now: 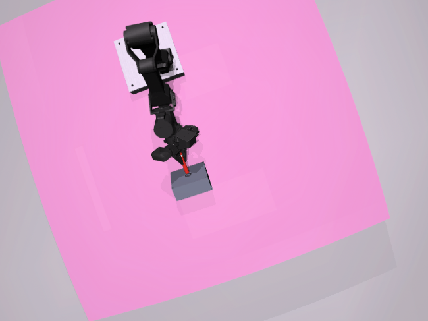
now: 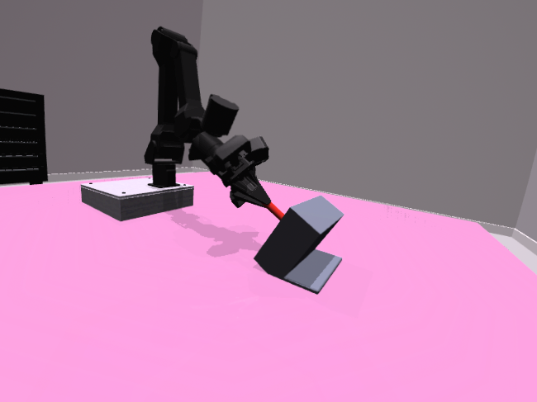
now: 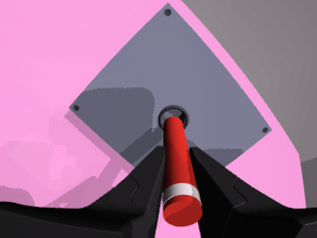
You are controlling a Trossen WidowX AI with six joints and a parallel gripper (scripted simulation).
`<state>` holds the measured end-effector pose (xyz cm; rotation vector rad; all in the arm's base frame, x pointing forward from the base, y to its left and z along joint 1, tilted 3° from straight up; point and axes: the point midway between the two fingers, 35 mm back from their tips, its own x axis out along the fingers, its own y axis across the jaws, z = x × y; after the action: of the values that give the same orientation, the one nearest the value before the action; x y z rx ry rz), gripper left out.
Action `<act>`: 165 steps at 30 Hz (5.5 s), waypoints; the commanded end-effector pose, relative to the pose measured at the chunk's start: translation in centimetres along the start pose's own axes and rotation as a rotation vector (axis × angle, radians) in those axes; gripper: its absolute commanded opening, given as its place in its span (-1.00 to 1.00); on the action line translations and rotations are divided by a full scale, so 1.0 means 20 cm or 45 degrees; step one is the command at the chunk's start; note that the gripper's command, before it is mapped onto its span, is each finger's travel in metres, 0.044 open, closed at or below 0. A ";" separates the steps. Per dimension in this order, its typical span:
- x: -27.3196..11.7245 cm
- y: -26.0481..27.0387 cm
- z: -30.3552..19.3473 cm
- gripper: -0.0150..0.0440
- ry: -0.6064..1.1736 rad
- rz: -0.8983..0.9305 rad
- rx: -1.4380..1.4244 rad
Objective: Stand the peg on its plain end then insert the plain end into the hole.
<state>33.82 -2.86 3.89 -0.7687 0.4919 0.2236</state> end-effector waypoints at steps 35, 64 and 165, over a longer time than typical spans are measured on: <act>0.09 -0.02 0.01 -0.49 -0.004 -0.001 -0.002; 0.16 -0.02 0.01 -0.49 -0.005 -0.001 -0.002; -0.10 -0.06 0.04 1.00 -0.004 -0.003 -0.002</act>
<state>33.02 -3.35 5.98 -0.7689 0.4901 0.2175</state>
